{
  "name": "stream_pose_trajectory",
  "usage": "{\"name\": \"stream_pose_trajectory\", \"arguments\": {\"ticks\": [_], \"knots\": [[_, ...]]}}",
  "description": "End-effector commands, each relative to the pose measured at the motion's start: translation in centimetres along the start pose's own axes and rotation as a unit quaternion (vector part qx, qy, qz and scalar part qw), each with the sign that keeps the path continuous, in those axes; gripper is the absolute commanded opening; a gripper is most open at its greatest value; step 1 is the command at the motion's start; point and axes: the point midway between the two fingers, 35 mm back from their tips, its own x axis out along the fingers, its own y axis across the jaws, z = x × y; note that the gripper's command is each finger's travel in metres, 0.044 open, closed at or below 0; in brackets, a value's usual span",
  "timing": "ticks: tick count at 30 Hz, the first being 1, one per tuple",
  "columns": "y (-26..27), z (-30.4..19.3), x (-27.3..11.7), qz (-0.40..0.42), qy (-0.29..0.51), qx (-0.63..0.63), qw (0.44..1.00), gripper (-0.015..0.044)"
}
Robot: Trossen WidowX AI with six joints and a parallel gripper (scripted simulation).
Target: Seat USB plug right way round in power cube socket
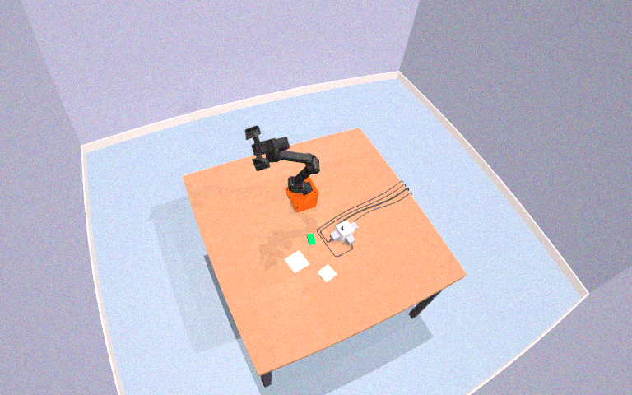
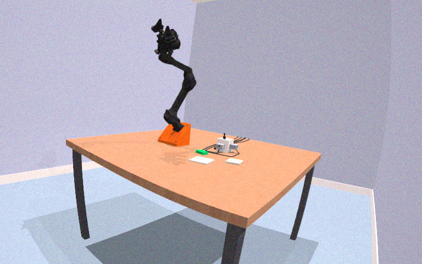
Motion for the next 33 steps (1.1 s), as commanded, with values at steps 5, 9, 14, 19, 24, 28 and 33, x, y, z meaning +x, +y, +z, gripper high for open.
{"name": "stream_pose_trajectory", "arguments": {"ticks": [5, 9, 14, 19, 24, 28, 33], "knots": [[-3.3, -7.8, -1.1, -0.053, 0.069, 0.088, 0.992, 0.044], [-3.6, -12.5, -2.0, -0.066, 0.109, 0.148, 0.981, 0.044], [-1.6, -20.3, -3.3, -0.074, 0.183, 0.238, 0.951, 0.044], [3.6, -26.5, -4.4, -0.058, 0.238, 0.351, 0.904, 0.044], [10.8, -30.3, -5.5, -0.01, 0.302, 0.437, 0.847, 0.044], [17.2, -32.2, -6.5, 0.033, 0.357, 0.473, 0.805, 0.044], [25.5, -31.8, -7.7, 0.107, 0.404, 0.511, 0.751, 0.044]]}}
